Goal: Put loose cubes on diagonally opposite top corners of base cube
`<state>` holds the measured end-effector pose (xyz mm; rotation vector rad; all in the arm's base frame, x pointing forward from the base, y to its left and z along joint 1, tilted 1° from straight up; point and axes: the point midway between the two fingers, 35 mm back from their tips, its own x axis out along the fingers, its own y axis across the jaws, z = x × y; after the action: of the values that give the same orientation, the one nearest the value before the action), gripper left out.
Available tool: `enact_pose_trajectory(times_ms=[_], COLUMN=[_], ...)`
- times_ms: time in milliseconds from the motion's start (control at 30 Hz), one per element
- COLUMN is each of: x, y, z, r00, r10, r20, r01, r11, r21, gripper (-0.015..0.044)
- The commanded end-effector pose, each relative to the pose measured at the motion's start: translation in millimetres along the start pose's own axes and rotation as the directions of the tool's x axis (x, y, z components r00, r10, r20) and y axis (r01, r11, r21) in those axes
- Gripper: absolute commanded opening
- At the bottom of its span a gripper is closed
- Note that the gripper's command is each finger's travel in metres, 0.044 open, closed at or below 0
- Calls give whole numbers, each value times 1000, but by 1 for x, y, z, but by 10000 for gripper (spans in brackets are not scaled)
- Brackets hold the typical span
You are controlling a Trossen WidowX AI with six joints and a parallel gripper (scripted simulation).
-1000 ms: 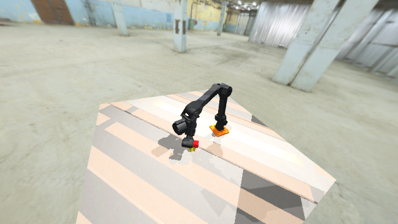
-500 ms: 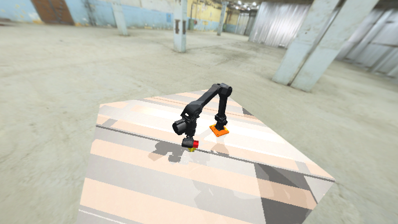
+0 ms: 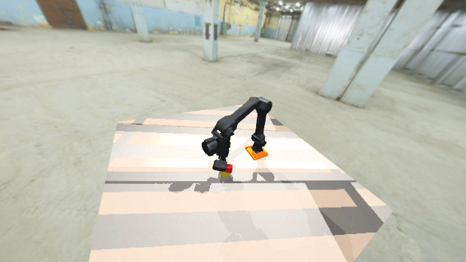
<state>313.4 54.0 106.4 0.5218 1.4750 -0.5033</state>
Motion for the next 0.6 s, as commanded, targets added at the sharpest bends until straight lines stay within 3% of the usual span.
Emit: enact_pose_trajectory(times_ms=[0,567], x=[-8,-34], y=[0,0], z=[0,0], r00=[1000,1000], r10=[4,4], r20=[4,4], r01=[-4,-4], r11=[1000,1000], r21=[0,0], gripper=[205,205])
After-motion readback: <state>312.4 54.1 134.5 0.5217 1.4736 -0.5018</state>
